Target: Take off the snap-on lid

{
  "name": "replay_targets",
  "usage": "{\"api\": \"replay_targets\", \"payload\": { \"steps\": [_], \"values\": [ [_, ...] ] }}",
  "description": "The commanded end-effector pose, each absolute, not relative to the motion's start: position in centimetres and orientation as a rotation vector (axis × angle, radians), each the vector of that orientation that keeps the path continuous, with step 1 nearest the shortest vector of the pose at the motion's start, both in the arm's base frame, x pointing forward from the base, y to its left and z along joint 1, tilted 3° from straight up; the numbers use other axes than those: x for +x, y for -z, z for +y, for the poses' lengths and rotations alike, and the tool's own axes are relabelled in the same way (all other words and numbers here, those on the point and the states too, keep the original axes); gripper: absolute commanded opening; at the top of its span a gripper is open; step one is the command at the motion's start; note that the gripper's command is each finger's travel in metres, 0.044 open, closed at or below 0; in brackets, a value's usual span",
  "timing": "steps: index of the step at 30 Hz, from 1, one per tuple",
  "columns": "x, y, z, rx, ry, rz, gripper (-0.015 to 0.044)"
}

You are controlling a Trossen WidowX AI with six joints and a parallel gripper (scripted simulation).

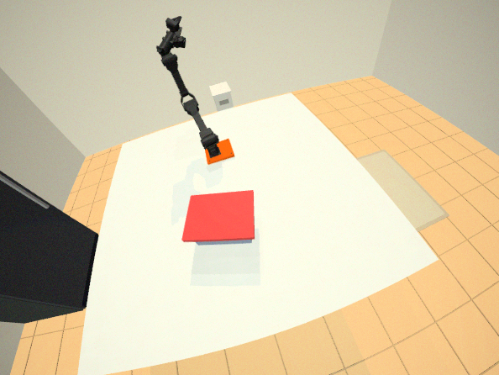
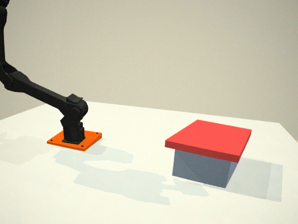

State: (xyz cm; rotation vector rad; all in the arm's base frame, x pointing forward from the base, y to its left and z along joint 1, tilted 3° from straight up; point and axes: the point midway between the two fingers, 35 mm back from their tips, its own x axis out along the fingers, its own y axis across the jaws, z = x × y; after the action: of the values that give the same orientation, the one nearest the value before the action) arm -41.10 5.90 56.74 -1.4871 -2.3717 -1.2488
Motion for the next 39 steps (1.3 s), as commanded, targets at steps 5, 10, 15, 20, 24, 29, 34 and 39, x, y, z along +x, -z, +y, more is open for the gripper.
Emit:
{"api": "replay_targets", "payload": {
  "steps": [5,10,15,20,24,29,34,39],
  "values": [
    [-36.8,-60.4,5.6,-1.379,0.872,-2.287,0.0269],
    [-30.1,-64.5,5.3,-1.185,0.444,-2.113,0.0235],
    [-24.7,-66.9,5.2,-1.015,0.182,-1.952,0.0235],
    [-16.2,-68.9,5.2,-0.744,-0.115,-1.687,0.0235],
    [-12.5,-68.5,5.4,-0.695,-0.199,-1.594,0.0235],
    [-7.5,-68.4,5.7,-0.540,-0.317,-1.429,0.0235],
    [-2.2,-67.8,5.9,-0.354,-0.416,-1.241,0.0235],
    [5.9,-65.5,6.3,-0.058,-0.505,-0.942,0.0235]
  ]
}}
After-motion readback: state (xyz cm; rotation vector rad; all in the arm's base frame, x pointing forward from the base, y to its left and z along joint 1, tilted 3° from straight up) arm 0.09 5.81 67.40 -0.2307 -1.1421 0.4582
